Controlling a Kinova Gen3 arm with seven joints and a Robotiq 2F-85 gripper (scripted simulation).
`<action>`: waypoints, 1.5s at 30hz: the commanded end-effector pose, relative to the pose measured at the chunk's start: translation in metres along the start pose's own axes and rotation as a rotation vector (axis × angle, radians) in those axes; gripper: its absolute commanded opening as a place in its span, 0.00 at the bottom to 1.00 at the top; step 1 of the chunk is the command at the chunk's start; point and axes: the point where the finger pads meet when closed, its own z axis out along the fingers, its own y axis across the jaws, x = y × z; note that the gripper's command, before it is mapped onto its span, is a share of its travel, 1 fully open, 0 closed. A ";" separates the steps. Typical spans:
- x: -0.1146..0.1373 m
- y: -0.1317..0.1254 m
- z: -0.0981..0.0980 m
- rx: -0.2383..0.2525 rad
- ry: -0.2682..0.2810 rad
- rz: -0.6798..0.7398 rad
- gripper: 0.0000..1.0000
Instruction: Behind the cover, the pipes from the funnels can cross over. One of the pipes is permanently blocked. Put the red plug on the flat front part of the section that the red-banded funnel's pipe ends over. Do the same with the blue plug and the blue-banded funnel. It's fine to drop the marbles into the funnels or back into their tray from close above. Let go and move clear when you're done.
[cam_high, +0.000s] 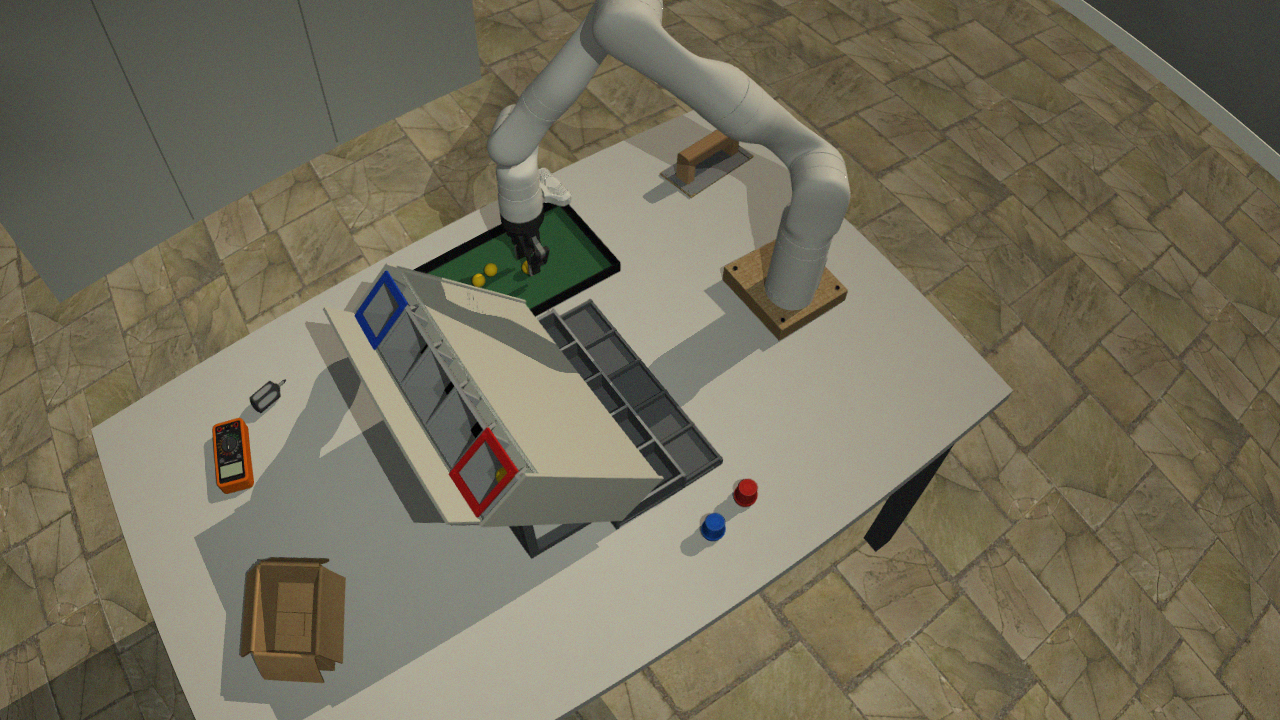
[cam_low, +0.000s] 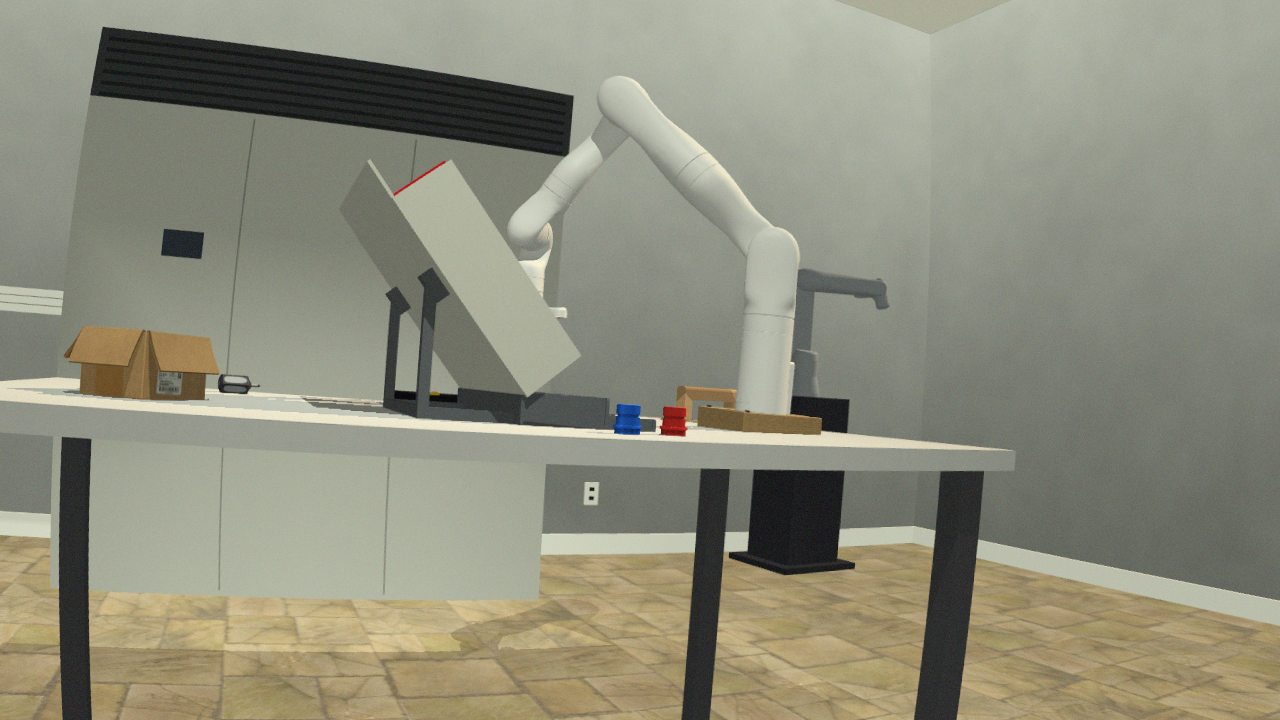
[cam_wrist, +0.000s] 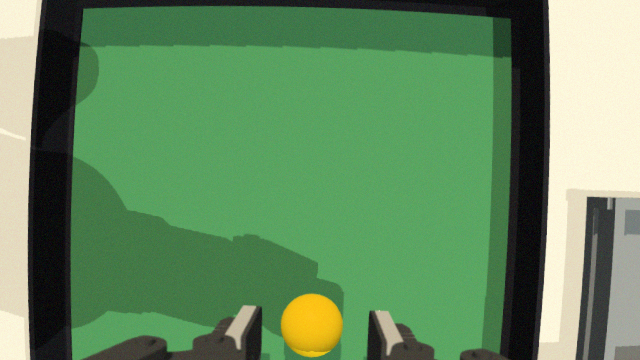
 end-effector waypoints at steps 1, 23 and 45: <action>-0.001 -0.001 0.002 0.001 -0.004 -0.001 0.50; -0.001 -0.001 0.014 -0.007 0.001 0.002 0.50; -0.001 -0.001 0.020 -0.011 0.007 0.002 0.50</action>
